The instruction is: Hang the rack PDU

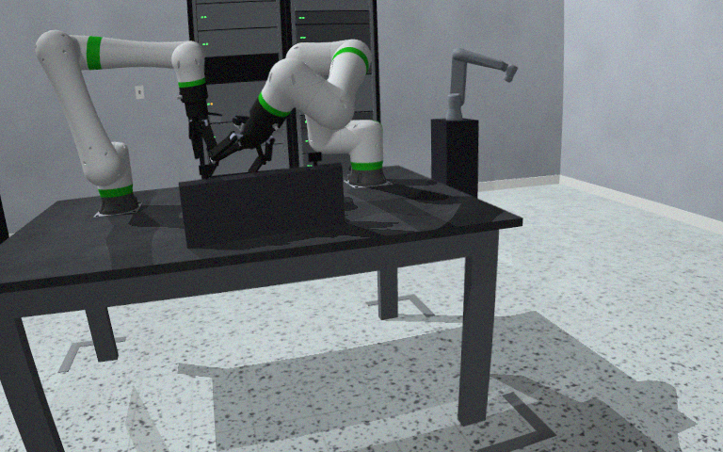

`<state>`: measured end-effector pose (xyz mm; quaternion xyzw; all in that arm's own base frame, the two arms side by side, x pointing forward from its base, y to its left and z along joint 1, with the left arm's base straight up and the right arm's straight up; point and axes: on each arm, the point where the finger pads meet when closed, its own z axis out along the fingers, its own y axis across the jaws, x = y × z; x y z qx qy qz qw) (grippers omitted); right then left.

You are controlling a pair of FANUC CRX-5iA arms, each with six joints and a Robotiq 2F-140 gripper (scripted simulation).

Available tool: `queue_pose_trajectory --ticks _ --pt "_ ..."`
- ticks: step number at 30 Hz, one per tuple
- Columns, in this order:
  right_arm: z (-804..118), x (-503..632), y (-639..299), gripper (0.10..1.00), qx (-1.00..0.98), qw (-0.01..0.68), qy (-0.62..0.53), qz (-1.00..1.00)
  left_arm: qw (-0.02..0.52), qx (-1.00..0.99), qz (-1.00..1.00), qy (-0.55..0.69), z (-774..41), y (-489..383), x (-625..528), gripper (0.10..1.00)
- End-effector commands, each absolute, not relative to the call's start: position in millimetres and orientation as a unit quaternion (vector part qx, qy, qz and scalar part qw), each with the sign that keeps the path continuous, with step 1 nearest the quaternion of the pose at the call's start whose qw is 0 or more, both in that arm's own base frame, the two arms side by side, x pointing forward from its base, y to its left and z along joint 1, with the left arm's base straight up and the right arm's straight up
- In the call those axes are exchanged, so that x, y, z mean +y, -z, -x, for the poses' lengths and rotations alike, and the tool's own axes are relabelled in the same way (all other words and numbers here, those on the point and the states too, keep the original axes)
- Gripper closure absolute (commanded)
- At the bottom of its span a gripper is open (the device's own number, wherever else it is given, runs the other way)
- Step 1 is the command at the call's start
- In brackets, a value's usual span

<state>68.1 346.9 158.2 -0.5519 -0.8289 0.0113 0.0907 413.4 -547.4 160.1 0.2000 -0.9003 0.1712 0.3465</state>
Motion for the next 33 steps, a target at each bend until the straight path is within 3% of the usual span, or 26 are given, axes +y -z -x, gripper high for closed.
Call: queue_pose_trajectory --ticks 1,10,33 --pt "-68.4 347.4 -158.9 0.098 -0.829 0.091 -0.010 0.552 0.344 -0.902 -0.195 -0.172 -412.3 -162.4 -547.9 0.098" --pt "-77.7 346.8 -160.1 0.098 -0.820 0.090 -0.009 0.565 0.260 -0.952 0.016 -0.160 -357.4 -187.8 -550.9 0.098" --pt "-206.5 311.9 -176.8 0.098 -0.681 0.080 0.002 0.728 0.260 -0.952 0.016 -0.160 -357.4 -187.8 -550.9 0.098"
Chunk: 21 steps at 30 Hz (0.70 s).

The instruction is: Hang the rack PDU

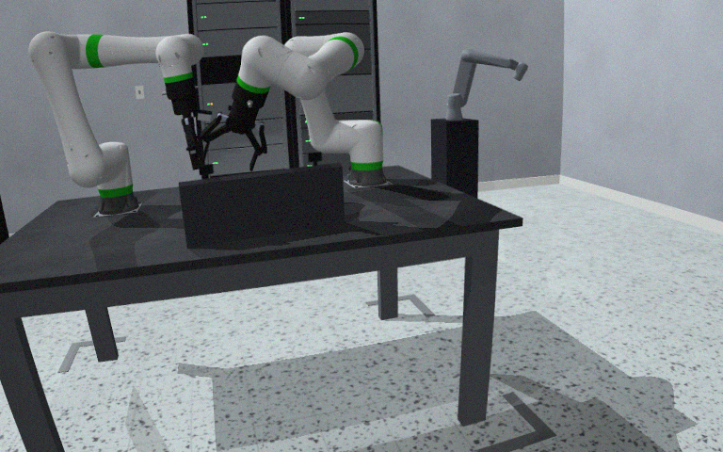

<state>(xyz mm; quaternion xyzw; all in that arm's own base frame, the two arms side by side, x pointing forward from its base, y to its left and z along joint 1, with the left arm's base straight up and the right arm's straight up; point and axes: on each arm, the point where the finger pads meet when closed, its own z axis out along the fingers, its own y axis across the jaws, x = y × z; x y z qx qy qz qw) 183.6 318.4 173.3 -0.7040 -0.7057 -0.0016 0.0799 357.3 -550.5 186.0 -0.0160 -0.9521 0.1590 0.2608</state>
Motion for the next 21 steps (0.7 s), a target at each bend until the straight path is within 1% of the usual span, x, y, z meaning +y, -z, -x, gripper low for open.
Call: queue_pose_trajectory --ticks 1,11,15,17,19,21 --pt "-217.7 306.2 -178.2 0.098 -0.667 0.079 0.003 0.741 0.260 -0.952 0.016 -0.160 -357.4 -187.8 -550.9 0.098" --pt "-309.1 239.1 -191.1 0.098 -0.528 0.069 0.011 0.846 0.251 -0.954 0.039 -0.158 -352.3 -190.5 -550.7 0.098" --pt "-337.6 207.4 -195.6 0.098 -0.473 0.065 0.013 0.879 0.251 -0.954 0.039 -0.158 -352.3 -190.5 -550.7 0.098" --pt "-337.6 207.4 -195.6 0.098 -0.473 0.065 0.013 0.879 0.251 -0.954 0.039 -0.158 -352.3 -190.5 -550.7 0.098" --pt "-359.3 177.8 -199.5 0.098 -0.424 0.062 0.014 0.903 0.208 -0.956 0.148 -0.144 -328.5 -204.6 -548.4 0.098" --pt "-370.6 159.7 -201.7 0.098 -0.396 0.060 0.015 0.916 0.203 -0.955 0.160 -0.143 -326.1 -206.3 -548.0 0.098"
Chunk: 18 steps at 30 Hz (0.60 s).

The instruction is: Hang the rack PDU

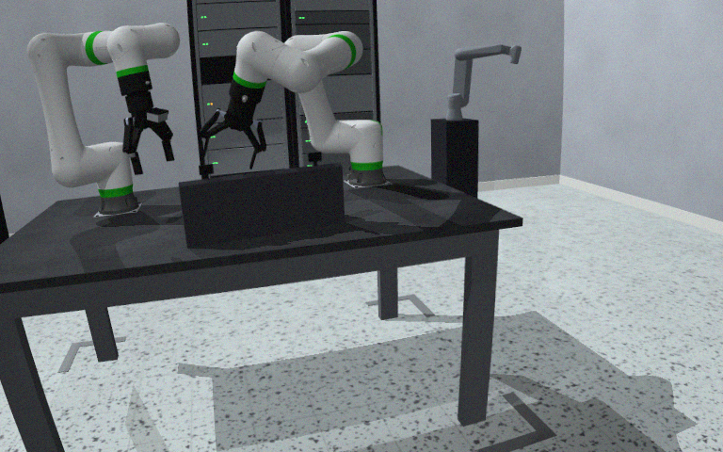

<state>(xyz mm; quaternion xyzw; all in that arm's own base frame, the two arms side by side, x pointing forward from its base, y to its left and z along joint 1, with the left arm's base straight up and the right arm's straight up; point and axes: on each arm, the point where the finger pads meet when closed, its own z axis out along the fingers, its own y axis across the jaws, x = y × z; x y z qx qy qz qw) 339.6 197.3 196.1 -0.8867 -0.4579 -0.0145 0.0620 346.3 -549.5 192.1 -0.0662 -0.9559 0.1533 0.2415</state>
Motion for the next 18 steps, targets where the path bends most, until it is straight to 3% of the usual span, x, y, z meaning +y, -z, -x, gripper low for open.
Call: queue_pose_trajectory --ticks 1,18 --pt "-375.8 150.7 -202.7 0.098 -0.382 0.059 0.015 0.922 0.197 -0.954 0.176 -0.140 -323.0 -208.4 -547.5 0.098" --pt "-426.4 -25.8 -220.4 0.098 -0.128 0.043 0.019 0.991 0.065 -0.858 0.506 -0.063 -265.2 -265.8 -527.7 0.098"
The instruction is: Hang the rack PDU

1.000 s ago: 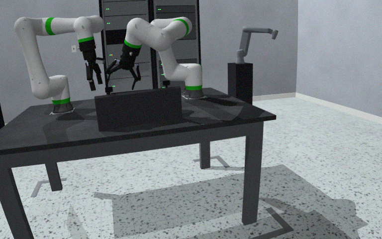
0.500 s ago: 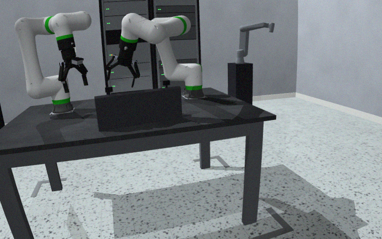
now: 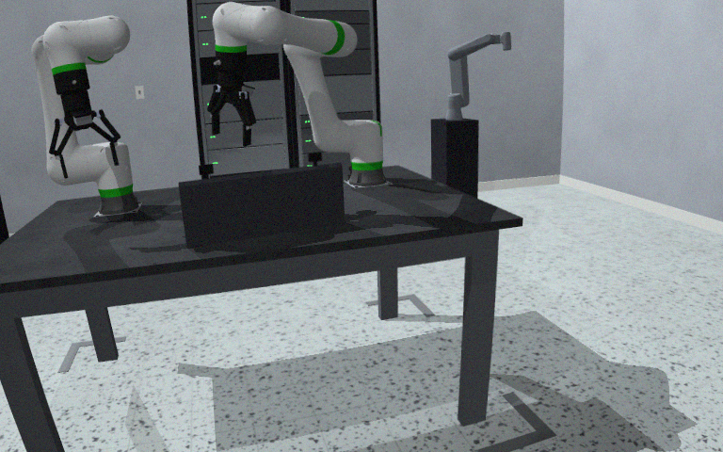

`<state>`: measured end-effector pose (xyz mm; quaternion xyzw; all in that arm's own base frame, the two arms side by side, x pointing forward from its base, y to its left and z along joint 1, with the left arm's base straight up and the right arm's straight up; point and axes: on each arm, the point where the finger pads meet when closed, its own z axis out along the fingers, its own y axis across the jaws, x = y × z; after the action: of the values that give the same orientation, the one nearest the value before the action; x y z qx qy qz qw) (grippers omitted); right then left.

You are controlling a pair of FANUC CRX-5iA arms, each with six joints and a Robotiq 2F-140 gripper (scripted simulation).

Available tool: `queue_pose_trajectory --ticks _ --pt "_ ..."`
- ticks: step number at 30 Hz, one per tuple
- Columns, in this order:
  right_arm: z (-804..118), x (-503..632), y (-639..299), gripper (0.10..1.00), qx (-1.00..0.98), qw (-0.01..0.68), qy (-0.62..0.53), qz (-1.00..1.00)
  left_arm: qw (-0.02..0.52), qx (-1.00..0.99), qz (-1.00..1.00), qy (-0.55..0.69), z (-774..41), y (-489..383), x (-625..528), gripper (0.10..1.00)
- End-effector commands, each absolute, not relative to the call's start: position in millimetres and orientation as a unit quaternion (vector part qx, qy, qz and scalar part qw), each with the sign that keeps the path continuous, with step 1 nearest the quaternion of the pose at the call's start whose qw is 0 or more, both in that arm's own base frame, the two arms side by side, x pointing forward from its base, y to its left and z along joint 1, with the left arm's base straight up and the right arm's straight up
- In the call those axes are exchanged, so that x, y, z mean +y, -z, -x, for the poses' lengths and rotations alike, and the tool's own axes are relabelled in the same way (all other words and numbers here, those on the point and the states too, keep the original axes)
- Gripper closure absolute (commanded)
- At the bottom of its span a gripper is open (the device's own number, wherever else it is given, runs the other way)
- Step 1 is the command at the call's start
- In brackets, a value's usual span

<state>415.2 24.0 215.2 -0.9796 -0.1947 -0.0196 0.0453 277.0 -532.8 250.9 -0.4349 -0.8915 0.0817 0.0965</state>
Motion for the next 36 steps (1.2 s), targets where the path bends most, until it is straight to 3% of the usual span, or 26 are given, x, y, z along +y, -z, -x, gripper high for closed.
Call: queue_pose_trajectory --ticks 1,10,29,36 --pt "-426.9 -37.5 -221.4 0.098 -0.112 0.042 0.019 0.993 0.058 -0.848 0.524 -0.057 -262.5 -270.0 -526.1 0.098" --pt "-416.8 -142.9 -230.6 0.098 0.034 0.034 0.019 0.999 0.002 -0.752 0.659 -0.002 -242.6 -307.6 -511.0 0.098" --pt "-331.1 -322.6 -246.4 0.098 0.296 0.019 0.016 0.955 0.000 -0.748 0.664 0.001 -241.9 -309.3 -510.3 0.098" --pt "-255.8 -398.1 -254.1 0.098 0.424 0.013 0.013 0.905 0.000 -0.748 0.664 0.001 -241.9 -309.3 -510.3 0.098"
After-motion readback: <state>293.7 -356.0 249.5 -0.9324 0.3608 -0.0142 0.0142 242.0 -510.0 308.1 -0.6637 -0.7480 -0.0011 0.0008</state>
